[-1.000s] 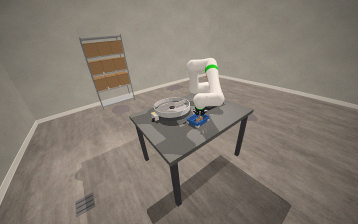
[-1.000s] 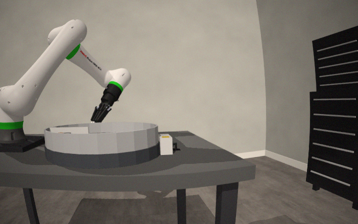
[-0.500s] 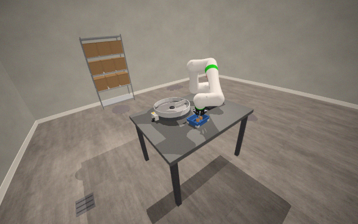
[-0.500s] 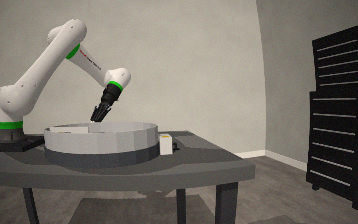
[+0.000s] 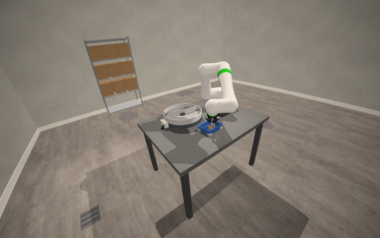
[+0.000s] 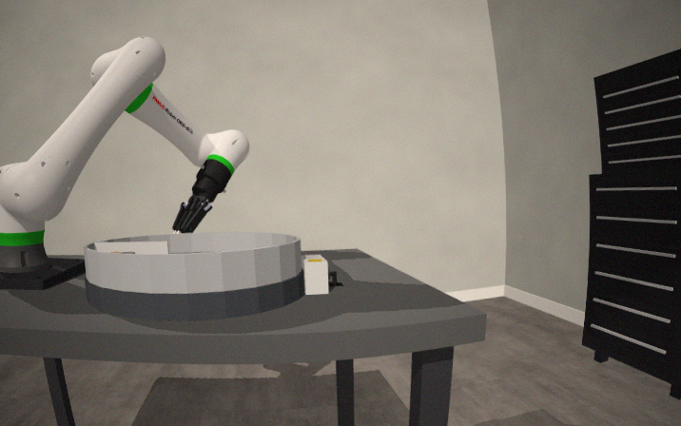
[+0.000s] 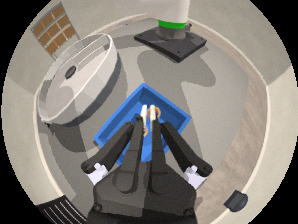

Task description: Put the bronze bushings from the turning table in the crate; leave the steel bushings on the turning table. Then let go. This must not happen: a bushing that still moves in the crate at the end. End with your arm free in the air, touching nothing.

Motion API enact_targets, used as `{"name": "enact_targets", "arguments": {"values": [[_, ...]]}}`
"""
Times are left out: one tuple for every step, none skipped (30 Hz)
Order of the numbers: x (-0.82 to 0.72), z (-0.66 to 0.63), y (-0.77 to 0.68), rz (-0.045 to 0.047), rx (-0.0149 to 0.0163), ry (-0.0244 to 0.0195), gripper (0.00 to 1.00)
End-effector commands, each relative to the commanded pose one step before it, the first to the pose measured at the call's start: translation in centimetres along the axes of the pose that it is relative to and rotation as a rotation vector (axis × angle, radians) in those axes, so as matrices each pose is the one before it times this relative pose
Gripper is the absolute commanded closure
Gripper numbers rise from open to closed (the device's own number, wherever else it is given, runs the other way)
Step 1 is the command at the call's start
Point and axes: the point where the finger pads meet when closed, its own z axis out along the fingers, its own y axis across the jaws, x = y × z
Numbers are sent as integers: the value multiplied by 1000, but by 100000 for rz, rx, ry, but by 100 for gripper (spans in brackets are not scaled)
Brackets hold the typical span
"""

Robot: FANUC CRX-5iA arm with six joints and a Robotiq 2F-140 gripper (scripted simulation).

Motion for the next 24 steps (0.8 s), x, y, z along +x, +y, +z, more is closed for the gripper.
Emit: {"name": "enact_targets", "arguments": {"values": [[-3,-20,-3,10,8,-41,93],[0,0,0,0,0,0,93],[1,-1,0,0,0,0,93],[8,-10,0,0,0,0,93],[20,-24,0,0,0,0,93],[38,-45,-1,0,0,0,93],[59,-70,-1,0,0,0,93],[83,-98,-1,0,0,0,93],[108,-129,-1,0,0,0,93],[134,-160,-2,0,0,0,93],[162,-192,-2,0,0,0,93],[187,-223,-3,0,0,0,93],[0,0,0,0,0,0,93],[0,0,0,0,0,0,93],[212,-253,-3,0,0,0,93],[236,-281,-3,0,0,0,93],[256,-306,-3,0,0,0,93],[275,-328,-4,0,0,0,93],[291,-346,-4,0,0,0,93],[303,-361,-4,0,0,0,93],[312,-372,-4,0,0,0,93],[318,-379,-4,0,0,0,93],[320,-381,-4,0,0,0,93],[318,-379,-4,0,0,0,93]]}}
